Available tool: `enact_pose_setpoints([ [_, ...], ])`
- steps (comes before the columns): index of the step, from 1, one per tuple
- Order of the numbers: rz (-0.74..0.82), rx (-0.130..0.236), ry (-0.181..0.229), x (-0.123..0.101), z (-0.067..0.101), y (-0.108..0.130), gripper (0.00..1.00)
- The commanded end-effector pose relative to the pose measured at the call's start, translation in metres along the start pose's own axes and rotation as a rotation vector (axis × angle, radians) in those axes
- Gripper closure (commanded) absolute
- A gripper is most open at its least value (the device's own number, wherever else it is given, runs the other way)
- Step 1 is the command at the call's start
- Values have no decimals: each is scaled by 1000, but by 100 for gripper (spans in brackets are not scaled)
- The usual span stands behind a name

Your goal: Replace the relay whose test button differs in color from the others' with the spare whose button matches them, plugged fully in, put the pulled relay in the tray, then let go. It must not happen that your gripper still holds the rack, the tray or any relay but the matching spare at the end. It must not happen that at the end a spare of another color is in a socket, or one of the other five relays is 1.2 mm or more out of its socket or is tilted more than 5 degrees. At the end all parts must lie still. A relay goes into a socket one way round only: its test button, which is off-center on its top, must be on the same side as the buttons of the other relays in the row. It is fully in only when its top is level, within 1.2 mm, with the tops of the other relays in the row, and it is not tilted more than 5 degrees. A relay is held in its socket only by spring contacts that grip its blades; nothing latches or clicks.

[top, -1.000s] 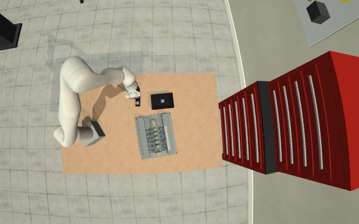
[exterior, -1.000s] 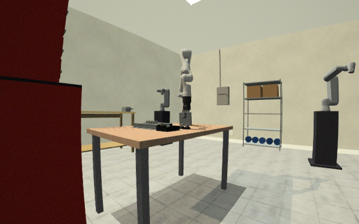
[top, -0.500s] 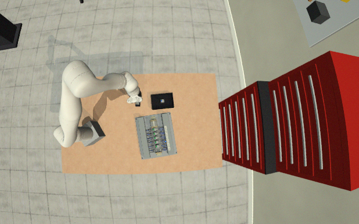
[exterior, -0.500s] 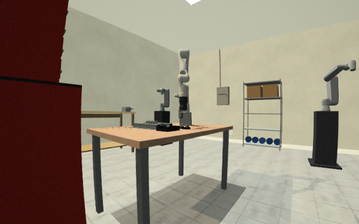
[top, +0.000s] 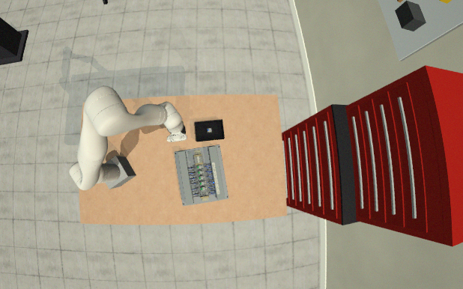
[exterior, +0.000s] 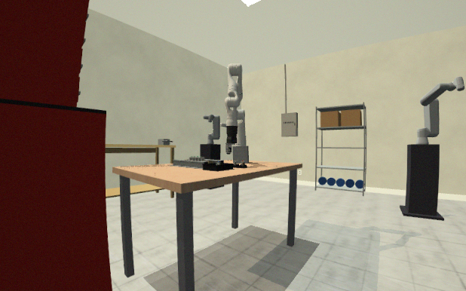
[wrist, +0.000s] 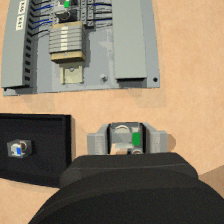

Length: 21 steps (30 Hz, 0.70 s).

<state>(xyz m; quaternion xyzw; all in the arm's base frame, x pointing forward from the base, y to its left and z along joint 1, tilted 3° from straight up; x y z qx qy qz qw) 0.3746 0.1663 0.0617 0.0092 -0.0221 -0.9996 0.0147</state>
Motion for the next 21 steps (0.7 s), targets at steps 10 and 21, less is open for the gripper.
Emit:
enact_pose_setpoints([
  [10,0,-2,3,-11,0,36,100],
  [21,2,-5,4,-24,0,78,100],
])
Point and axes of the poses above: the point where the finger pads meet when closed, its own z axis back along the fingers, its own x axis across the jaws, y = z × x, the point moved 9 cm from there along z, back along the fingers, and after that the axes turned 3 degrees about -z, right-handed, at the moved point
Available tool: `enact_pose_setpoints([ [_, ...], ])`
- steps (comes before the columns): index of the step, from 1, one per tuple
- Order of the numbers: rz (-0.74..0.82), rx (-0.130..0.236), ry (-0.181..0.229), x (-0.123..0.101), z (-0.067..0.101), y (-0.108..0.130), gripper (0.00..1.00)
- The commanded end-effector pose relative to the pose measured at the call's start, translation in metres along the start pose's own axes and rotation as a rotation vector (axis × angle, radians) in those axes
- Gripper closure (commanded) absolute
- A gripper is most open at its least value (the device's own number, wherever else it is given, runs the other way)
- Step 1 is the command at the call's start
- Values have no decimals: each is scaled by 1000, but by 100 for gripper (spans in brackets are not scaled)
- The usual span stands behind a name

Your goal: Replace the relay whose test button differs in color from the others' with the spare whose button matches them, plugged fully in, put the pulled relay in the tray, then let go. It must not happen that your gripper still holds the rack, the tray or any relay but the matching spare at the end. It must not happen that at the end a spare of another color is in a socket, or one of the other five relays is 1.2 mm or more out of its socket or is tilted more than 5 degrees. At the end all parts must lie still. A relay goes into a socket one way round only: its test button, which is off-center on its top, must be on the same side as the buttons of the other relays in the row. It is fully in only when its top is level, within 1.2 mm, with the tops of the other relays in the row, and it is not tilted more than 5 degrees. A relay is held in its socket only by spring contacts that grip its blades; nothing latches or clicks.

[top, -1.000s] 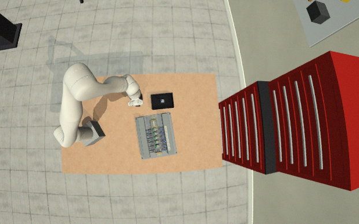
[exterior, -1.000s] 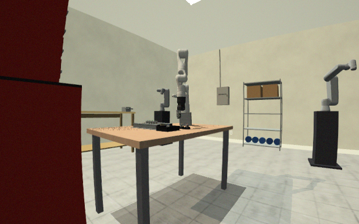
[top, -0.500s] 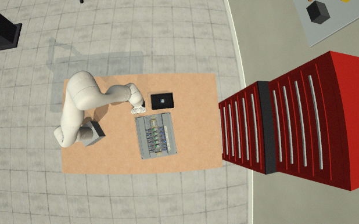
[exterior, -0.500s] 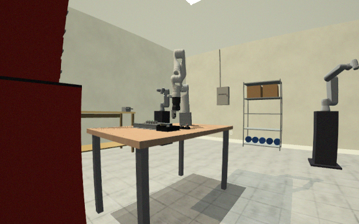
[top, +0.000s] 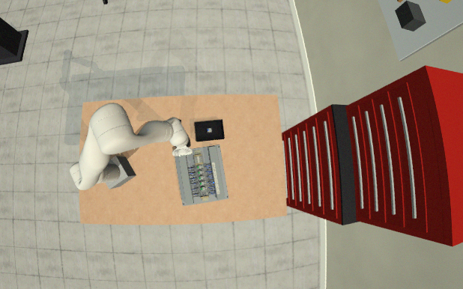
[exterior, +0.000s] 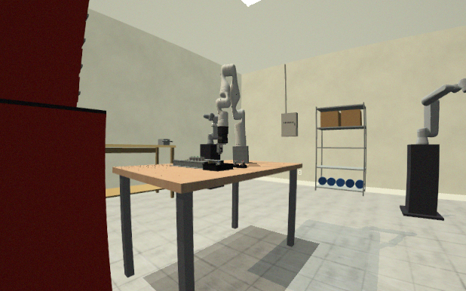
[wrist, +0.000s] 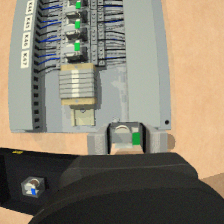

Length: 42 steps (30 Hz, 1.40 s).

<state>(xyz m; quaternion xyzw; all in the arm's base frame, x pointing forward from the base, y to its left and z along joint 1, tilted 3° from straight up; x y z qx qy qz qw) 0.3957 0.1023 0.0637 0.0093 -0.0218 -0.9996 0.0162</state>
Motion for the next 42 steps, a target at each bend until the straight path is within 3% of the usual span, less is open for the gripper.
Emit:
enact_pose_setpoints([
  [1,-1,-5,4,-5,1,17,100],
  [4,-3,-1,2,-4,1,14,100],
  [18,-1,-5,4,-20,0,67,100],
  [21,-2,-2,4,-18,-1,64,100],
  [35,-1,-5,4,-34,-1,117,100],
  [38,-3,-3,9,-34,0,114,100],
  [42,-2,-3,7,-38,-1,129,100],
])
Point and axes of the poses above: the point where the finger pads meet when closed, its own z axis back along the fingers, its own x axis across the jaws, y = z × x, the point moved 9 cm from there along z, back along the fingers, and after that the axes turned 3 degrees about -z, right-handed, at the moved point
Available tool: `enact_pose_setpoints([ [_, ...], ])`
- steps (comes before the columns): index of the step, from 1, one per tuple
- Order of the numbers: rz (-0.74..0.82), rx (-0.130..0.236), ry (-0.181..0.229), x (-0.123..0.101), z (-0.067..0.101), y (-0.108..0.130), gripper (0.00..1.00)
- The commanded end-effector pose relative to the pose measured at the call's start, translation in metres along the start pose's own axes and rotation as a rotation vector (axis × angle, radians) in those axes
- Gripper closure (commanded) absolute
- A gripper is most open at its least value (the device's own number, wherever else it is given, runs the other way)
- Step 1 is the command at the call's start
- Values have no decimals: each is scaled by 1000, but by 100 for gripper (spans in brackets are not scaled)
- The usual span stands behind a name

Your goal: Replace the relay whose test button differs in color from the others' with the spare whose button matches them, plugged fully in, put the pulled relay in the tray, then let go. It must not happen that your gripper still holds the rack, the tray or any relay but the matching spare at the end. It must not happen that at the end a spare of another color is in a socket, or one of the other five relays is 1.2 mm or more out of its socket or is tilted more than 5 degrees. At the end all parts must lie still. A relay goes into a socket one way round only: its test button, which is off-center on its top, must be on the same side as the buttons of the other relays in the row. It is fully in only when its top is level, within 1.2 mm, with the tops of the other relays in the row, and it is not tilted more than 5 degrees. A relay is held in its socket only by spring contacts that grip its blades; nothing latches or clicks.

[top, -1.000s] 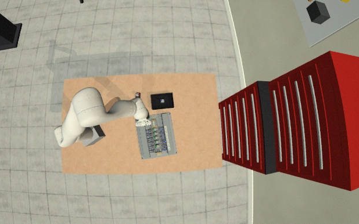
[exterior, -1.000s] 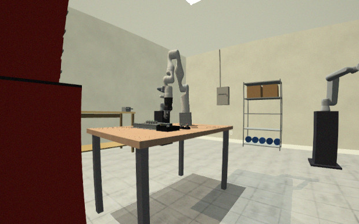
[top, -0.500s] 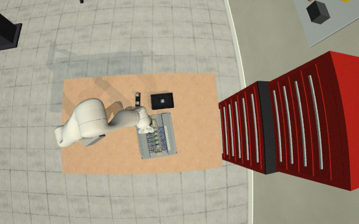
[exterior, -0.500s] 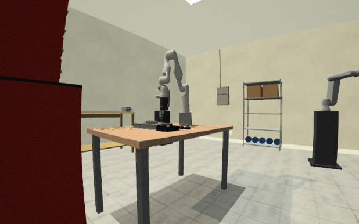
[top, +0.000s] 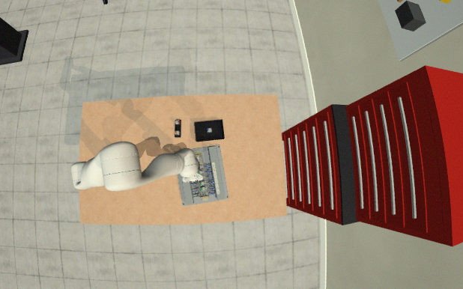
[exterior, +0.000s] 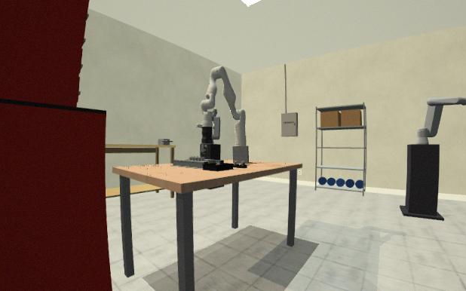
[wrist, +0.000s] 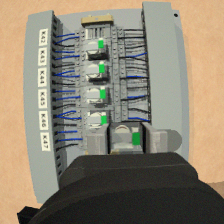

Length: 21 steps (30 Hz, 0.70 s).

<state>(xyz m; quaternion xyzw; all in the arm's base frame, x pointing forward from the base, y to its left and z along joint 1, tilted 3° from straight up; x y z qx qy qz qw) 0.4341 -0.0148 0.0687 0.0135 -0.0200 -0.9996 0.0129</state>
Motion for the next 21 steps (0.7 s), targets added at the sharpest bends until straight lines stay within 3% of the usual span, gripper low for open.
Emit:
enact_pose_setpoints([
  [1,5,0,-1,-5,0,14,100],
  [21,5,0,-2,-25,0,75,100],
])
Point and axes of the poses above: the point where the finger pads meet when closed, its own z axis back along the fingers, its own x axis across the jaws, y = z × x, the point moved 9 cm from there along z, back along the fingers, and after that the axes turned 3 degrees about -z, right-handed, at the moved point
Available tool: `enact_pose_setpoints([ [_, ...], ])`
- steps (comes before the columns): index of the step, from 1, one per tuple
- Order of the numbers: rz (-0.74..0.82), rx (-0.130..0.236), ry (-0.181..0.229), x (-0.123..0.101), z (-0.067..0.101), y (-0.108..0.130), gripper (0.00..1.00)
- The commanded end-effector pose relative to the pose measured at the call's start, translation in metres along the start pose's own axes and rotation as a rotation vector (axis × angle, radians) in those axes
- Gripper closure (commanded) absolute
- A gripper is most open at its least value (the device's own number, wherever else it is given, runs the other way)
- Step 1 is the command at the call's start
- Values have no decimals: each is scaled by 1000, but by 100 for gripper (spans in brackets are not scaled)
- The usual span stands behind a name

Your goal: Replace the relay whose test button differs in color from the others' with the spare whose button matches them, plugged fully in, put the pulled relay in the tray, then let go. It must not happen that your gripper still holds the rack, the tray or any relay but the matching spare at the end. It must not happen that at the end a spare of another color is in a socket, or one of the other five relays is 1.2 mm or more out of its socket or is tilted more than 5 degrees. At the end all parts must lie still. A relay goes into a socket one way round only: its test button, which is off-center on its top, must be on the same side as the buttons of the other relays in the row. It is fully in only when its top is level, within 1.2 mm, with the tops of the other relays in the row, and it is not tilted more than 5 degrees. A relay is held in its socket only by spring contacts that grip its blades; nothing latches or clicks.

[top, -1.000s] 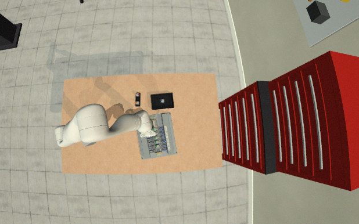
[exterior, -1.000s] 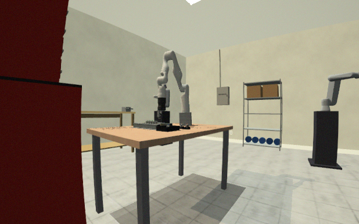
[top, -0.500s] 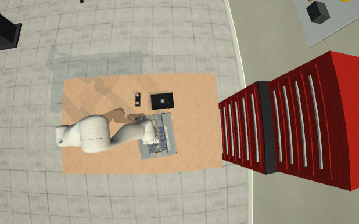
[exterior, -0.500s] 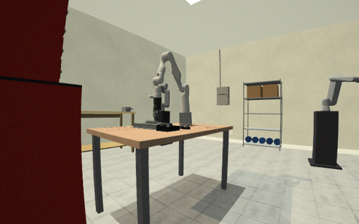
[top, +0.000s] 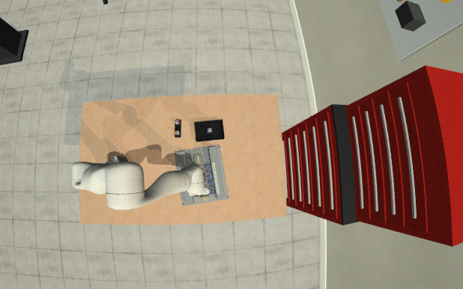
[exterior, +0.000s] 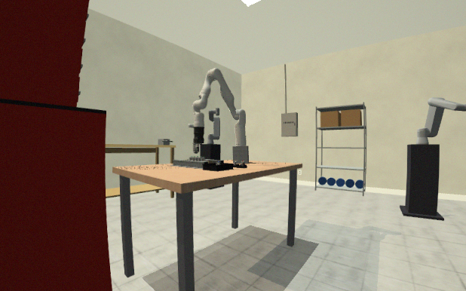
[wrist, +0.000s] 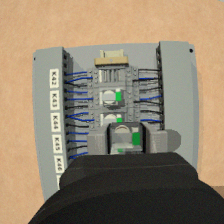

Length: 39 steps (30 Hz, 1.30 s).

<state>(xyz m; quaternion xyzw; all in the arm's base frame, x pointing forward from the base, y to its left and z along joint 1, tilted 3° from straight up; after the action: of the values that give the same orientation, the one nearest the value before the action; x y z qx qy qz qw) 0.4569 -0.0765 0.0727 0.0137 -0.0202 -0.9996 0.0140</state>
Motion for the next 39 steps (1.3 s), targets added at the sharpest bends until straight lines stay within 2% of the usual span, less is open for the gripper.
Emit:
enact_pose_setpoints([
  [1,2,-1,-3,-5,-1,17,100],
  [6,3,-1,-4,-10,-1,36,100],
  [9,0,1,1,-10,0,32,100],
  [23,3,-1,-4,-25,-3,86,100],
  [26,1,2,1,-24,-1,80,100],
  [39,3,-1,-4,-22,-3,80,100],
])
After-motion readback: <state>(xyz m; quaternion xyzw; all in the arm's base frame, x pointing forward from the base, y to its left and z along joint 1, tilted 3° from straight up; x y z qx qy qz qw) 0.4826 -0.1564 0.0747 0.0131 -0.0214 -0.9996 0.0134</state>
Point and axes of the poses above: the point where the finger pads meet when closed, its own z axis back along the fingers, its own x axis across the jaws, y = z × x, the point moved 9 cm from there along z, back along the fingers, and after that the axes turned 3 degrees about -z, right-handed, at the moved point
